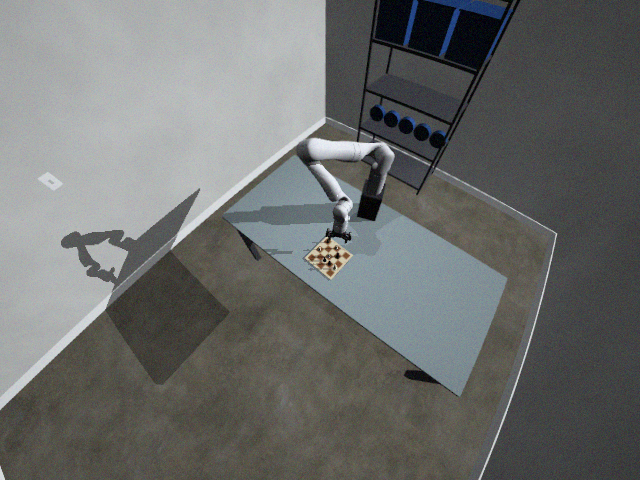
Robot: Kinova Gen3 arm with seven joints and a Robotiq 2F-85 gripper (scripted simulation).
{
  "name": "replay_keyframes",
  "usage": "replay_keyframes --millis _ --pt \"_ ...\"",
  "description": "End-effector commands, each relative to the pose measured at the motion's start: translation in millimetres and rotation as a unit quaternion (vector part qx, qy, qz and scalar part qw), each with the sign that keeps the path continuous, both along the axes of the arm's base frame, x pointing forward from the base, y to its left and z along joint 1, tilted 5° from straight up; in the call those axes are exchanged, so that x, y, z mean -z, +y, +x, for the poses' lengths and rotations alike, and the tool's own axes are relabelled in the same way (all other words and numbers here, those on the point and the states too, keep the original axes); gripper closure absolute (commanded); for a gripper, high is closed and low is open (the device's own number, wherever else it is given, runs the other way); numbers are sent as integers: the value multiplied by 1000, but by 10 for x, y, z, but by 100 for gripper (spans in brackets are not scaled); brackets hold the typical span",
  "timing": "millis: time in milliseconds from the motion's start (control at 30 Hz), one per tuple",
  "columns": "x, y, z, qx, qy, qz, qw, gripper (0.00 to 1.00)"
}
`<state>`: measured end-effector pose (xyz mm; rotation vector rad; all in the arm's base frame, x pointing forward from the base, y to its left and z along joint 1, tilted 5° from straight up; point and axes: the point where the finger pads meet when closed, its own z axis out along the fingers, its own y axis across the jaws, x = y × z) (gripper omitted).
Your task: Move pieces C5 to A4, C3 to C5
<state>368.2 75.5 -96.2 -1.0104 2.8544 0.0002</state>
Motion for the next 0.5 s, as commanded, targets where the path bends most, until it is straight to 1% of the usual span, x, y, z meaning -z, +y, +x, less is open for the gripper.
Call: replay_keyframes --millis 0,33,67,200,300,433,467 --pt "62 -45 -48 116 12 14 993 0" --pt "62 -45 -48 116 12 14 993 0" --pt "67 -49 -45 182 16 21 983 0" --pt "83 -62 -38 278 22 29 960 0" --pt "91 -68 -34 347 26 36 937 0" --pt "96 -73 -31 432 32 44 900 0" --pt "97 -74 -31 434 32 44 899 0"
